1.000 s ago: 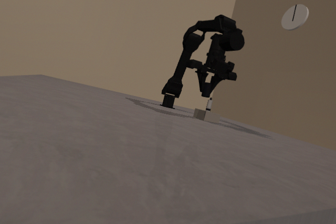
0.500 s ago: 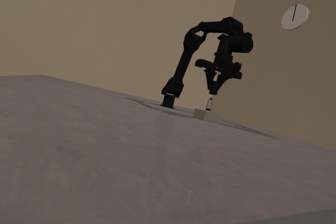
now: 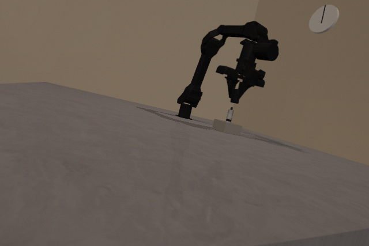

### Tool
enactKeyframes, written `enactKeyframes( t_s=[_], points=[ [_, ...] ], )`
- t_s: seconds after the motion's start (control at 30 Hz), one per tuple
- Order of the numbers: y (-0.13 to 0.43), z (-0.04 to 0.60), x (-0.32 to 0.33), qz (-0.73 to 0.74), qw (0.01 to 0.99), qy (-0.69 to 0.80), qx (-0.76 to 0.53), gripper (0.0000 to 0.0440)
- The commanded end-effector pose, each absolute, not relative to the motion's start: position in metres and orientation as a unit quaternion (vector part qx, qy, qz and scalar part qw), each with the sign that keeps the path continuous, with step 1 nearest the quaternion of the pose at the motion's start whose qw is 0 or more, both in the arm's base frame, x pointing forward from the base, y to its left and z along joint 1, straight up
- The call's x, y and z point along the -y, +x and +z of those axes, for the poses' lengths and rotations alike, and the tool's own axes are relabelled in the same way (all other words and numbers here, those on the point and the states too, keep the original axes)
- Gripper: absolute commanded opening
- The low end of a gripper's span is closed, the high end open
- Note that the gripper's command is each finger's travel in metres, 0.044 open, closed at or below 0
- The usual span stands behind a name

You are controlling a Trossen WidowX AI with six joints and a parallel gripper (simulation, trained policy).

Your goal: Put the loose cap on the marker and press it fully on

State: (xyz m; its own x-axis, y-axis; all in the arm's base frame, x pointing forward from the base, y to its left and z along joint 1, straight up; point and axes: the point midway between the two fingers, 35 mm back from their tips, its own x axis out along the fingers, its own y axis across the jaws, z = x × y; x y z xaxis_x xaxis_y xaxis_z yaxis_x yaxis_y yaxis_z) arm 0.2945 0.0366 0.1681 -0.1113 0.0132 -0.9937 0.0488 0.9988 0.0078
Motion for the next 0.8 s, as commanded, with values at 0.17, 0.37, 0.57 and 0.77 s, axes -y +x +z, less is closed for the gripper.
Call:
enactKeyframes(
  t_s=[0.17, 0.37, 0.57, 0.77],
  points=[
    [0.290, 0.157, -0.038, -0.010, 0.664, 0.017, -0.748, 0.0000],
    [0.289, 0.147, -0.037, -0.010, 0.662, 0.014, -0.750, 0.0000],
    [0.288, 0.134, -0.036, -0.005, 0.657, 0.011, -0.754, 0.0000],
    [0.286, 0.119, -0.036, 0.005, 0.653, 0.006, -0.758, 0.0000]
  ],
)
